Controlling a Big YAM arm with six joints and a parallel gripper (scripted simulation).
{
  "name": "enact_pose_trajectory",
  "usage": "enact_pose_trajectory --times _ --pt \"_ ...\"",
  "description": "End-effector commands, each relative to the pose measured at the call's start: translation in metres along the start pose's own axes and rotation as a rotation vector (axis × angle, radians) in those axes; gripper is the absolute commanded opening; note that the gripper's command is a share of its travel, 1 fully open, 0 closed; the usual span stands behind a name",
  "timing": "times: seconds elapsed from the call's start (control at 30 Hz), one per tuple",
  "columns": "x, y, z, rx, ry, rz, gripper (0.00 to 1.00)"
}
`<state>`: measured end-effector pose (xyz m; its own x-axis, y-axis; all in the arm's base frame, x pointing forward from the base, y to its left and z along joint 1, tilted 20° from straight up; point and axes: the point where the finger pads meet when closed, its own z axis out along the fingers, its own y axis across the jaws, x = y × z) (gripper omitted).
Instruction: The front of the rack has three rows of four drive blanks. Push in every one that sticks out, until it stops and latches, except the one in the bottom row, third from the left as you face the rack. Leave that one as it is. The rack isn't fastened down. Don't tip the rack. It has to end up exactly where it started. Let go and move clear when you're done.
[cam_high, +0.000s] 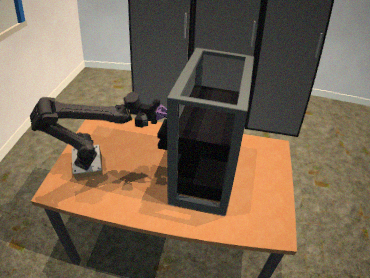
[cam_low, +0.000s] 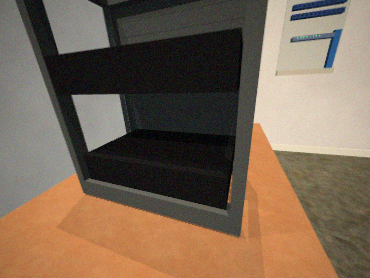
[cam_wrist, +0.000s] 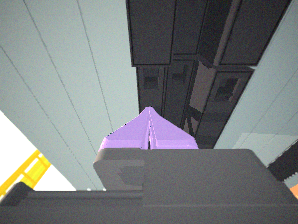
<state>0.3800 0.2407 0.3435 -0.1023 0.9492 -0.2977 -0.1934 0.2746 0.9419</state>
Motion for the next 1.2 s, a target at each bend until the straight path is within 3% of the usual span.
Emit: enact_pose_trajectory --times 0.0,1.17 --pt "-0.0061 0.0248 0.0274 -0.037 -0.036 0.040 0.00" --pt "-0.0050 0.0207 0.0360 -0.032 -0.033 0.032 0.00"
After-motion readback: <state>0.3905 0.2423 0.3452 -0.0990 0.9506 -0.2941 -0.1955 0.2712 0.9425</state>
